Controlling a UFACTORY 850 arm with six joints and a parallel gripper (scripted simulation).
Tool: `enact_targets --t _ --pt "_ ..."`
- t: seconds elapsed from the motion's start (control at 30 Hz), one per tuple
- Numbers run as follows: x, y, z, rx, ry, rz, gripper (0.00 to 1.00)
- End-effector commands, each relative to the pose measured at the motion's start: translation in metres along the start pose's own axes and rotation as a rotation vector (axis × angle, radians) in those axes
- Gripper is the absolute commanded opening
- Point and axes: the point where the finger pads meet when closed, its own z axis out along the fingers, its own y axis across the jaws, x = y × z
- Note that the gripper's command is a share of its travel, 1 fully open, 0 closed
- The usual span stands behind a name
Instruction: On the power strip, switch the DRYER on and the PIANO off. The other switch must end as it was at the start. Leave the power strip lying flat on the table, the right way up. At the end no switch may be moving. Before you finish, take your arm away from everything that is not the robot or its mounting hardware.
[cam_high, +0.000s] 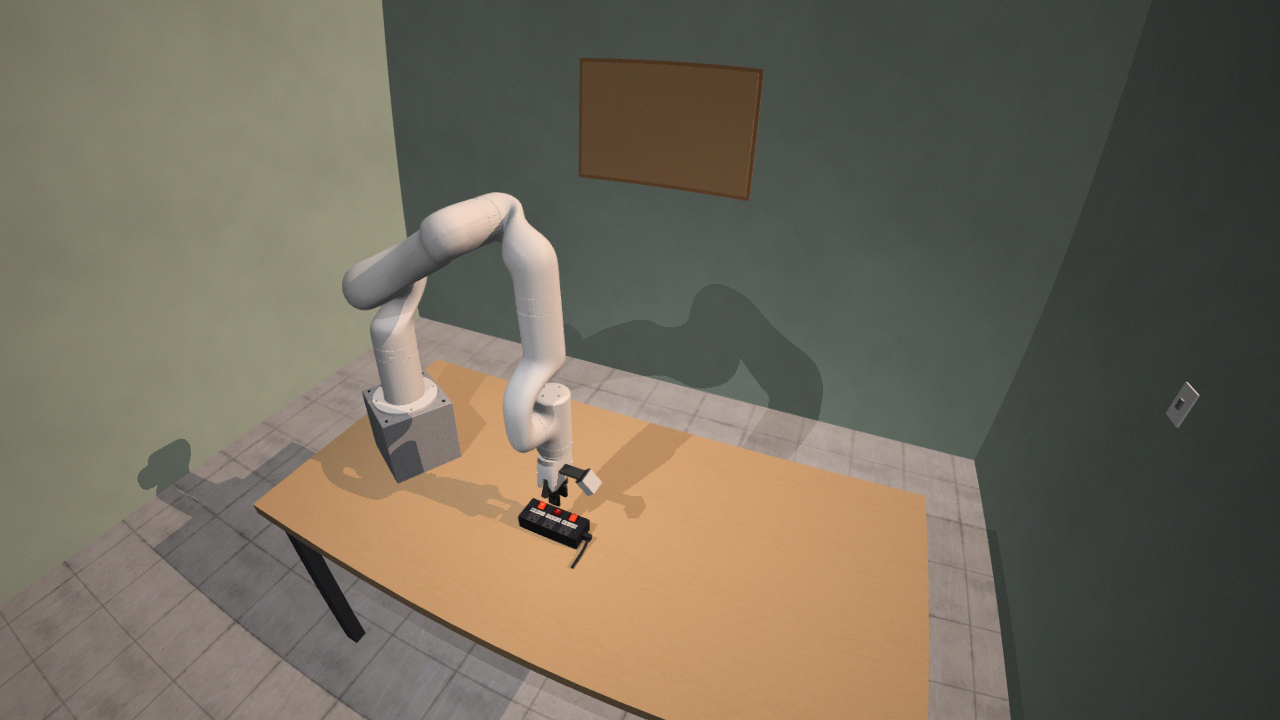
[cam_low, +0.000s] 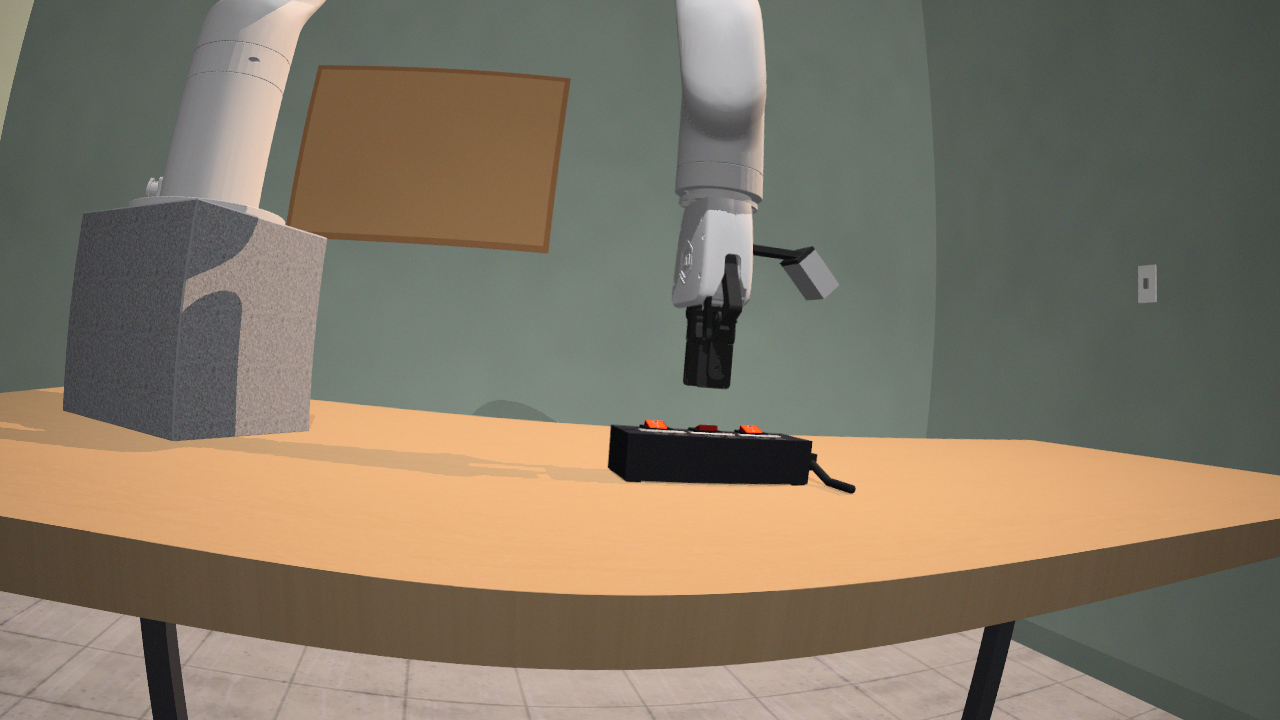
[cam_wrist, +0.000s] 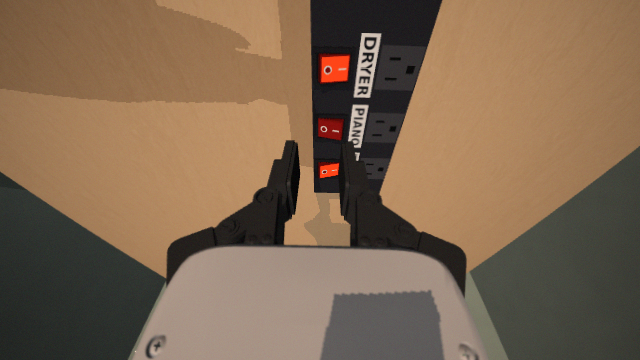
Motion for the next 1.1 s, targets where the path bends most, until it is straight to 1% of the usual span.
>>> enact_targets --t 0.0,0.13,0.27,0.33,0.53,0.67,0.8,1.07 --pt "0.001 0.000 -0.003 0.000 0.002 0.000 1.00" --pt "0.001 0.000 -0.015 0.000 0.002 0.000 1.00" --pt "0.001 0.000 -0.036 0.000 0.002 0.000 1.00" --pt "0.001 0.000 -0.036 0.000 0.002 0.000 1.00" --pt "0.001 0.000 -0.072 0.000 0.002 0.000 1.00" --pt "0.001 0.000 -0.090 0.000 0.002 0.000 1.00" --pt "0.001 0.000 -0.098 0.000 0.002 0.000 1.00" --pt "0.001 0.000 -0.099 0.000 0.002 0.000 1.00"
